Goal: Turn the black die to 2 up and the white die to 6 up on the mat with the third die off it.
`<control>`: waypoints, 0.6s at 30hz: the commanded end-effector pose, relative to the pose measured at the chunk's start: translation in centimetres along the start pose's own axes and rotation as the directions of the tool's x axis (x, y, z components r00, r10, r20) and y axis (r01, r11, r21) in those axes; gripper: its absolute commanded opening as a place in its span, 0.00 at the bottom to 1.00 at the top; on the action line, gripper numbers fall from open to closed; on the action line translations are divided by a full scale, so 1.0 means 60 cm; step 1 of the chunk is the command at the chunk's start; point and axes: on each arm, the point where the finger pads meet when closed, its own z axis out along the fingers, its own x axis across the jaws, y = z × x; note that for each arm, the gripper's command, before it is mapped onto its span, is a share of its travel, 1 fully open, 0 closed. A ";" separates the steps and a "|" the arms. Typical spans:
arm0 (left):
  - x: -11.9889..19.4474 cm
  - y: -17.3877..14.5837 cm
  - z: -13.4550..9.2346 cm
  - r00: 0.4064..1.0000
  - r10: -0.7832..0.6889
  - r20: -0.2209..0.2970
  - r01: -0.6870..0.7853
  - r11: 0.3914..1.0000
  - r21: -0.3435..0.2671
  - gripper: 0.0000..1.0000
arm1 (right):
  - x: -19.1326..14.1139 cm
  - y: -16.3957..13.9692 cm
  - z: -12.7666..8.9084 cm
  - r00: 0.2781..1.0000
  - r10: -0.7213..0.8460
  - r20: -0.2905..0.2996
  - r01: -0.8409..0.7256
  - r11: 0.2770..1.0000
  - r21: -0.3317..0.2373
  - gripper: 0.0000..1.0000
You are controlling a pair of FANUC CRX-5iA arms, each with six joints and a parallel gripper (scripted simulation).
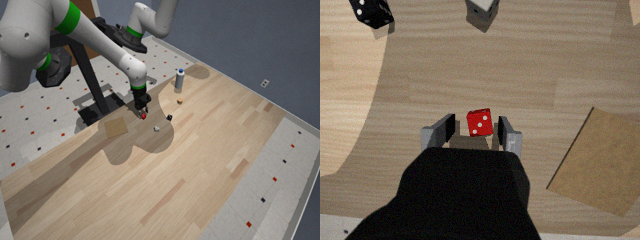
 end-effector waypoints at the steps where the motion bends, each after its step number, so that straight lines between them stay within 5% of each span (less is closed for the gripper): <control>1: 0.000 0.000 -0.001 1.000 0.000 0.000 0.000 1.000 -0.002 1.00 | -0.002 -0.025 -0.002 1.000 0.000 0.001 0.000 1.000 0.001 1.00; 18: 0.000 0.000 -0.001 1.000 0.000 0.000 0.000 1.000 -0.002 1.00 | -0.006 -0.215 -0.002 1.000 0.000 0.001 0.000 1.000 0.001 1.00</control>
